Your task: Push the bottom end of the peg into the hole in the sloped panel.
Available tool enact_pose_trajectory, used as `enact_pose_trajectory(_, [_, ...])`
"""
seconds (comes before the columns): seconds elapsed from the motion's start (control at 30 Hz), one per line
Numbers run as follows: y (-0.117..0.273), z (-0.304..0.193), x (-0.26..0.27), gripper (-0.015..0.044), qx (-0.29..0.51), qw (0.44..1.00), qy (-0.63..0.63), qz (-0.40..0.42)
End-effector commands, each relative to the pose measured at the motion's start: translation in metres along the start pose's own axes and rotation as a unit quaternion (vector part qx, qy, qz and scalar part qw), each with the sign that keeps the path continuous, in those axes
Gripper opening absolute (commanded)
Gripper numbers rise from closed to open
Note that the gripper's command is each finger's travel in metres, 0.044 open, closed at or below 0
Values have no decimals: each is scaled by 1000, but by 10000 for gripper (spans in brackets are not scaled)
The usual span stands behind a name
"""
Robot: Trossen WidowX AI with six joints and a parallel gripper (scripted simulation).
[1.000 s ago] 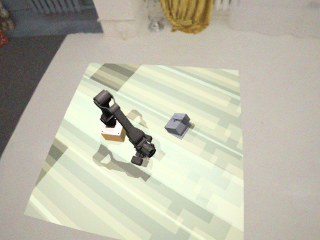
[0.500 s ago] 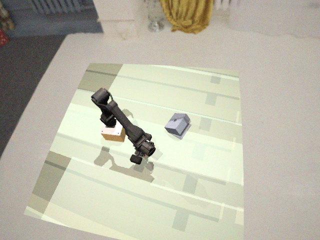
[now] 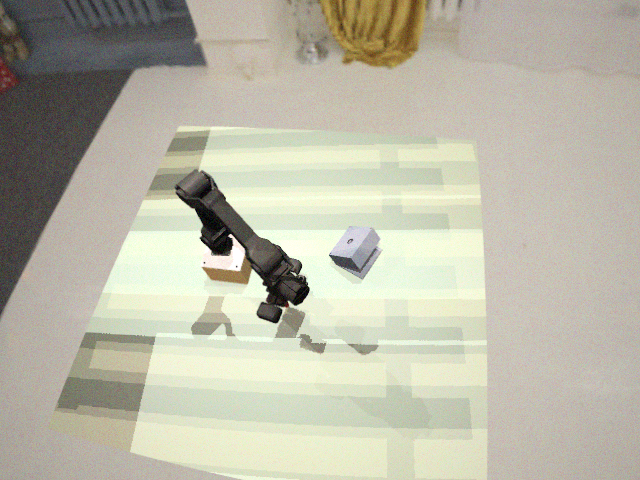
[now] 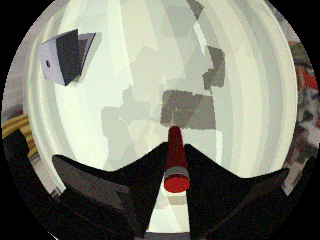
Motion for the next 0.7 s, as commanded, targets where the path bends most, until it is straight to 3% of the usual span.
enact_pose_trajectory(0.0, [1, 1, 4, 0, 0, 1000, 13, -3])
enact_pose_trajectory(0.67, [4, 8, 29, 0, -11, 996, 85, -26])
Point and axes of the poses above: the point midway between the two fingers, 35 mm back from their tips, its own y axis back along the fingers, its own x axis across the jaws, z = x × y, the point moved 7 cm from there along y, back along the fingers, and after that the axes turned 8 degrees about -y, right-handed, at the moved point
